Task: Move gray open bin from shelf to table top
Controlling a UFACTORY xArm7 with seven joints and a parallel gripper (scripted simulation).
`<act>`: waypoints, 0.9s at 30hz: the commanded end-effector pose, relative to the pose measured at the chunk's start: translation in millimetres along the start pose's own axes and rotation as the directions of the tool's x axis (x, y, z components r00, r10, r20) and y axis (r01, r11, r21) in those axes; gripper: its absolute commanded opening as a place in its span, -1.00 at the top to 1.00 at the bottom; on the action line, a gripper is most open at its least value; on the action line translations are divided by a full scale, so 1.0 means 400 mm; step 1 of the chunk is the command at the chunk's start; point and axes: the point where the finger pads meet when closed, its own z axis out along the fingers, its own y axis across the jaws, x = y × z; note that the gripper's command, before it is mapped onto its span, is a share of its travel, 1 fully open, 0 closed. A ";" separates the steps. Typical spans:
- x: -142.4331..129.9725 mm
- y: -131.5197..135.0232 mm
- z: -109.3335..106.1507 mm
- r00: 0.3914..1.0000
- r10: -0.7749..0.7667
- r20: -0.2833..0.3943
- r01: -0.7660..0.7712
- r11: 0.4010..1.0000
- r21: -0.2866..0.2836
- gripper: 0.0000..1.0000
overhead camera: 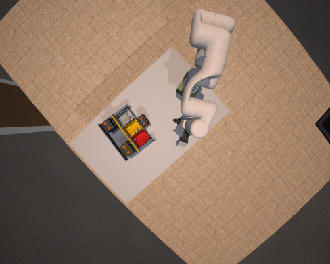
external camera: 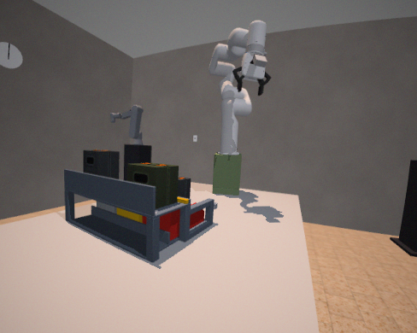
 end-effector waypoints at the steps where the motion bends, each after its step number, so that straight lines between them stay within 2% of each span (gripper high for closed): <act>1: 0.007 0.015 -0.002 1.000 0.018 -0.002 -0.018 1.000 -0.001 -1.00; 4: 0.007 0.015 -0.002 1.000 0.018 -0.002 -0.018 1.000 -0.001 -1.00; 9: -0.002 0.147 0.008 0.978 0.207 0.012 -0.206 0.978 -0.008 -1.00; 21: -0.002 0.147 0.008 0.978 0.207 0.012 -0.206 0.978 -0.008 -1.00; 26: -0.037 0.275 0.017 0.922 0.387 0.024 -0.387 0.922 -0.017 -1.00; 27: -0.037 0.275 0.017 0.922 0.387 0.024 -0.387 0.922 -0.017 -1.00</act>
